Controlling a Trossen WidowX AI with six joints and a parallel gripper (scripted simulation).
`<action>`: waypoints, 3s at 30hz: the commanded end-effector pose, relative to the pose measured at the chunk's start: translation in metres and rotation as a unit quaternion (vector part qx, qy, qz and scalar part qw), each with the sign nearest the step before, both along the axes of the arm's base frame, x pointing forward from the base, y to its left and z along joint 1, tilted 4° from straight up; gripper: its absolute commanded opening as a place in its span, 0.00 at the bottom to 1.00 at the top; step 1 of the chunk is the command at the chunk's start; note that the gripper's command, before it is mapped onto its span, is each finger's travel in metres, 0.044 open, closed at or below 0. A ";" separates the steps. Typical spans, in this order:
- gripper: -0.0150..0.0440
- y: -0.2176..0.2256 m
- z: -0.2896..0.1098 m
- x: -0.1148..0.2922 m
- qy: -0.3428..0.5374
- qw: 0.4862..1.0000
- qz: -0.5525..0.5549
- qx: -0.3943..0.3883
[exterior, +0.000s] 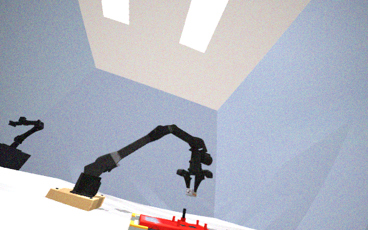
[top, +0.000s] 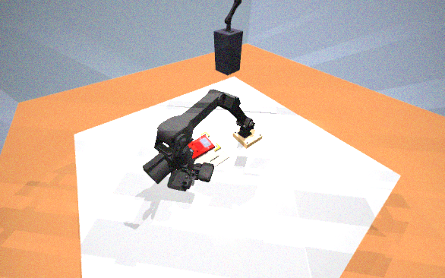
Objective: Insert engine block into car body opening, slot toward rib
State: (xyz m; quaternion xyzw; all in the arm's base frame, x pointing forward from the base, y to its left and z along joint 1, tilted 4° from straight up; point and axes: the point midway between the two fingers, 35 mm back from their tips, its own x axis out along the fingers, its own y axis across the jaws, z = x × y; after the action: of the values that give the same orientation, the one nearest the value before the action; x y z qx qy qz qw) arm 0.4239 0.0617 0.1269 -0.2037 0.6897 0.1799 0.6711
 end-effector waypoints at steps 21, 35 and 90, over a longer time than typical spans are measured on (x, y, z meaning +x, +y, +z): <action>0.25 -0.076 -0.017 -0.016 -0.007 0.993 -0.122 -0.004; 0.25 -0.117 -0.029 -0.034 -0.009 0.982 -0.189 -0.007; 0.52 -0.192 -0.059 -0.097 -0.013 0.942 -0.336 -0.014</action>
State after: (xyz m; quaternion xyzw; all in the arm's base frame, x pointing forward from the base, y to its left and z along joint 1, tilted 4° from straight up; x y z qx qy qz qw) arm 0.3270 -0.1296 0.0675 0.0337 0.7116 -0.0704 0.6982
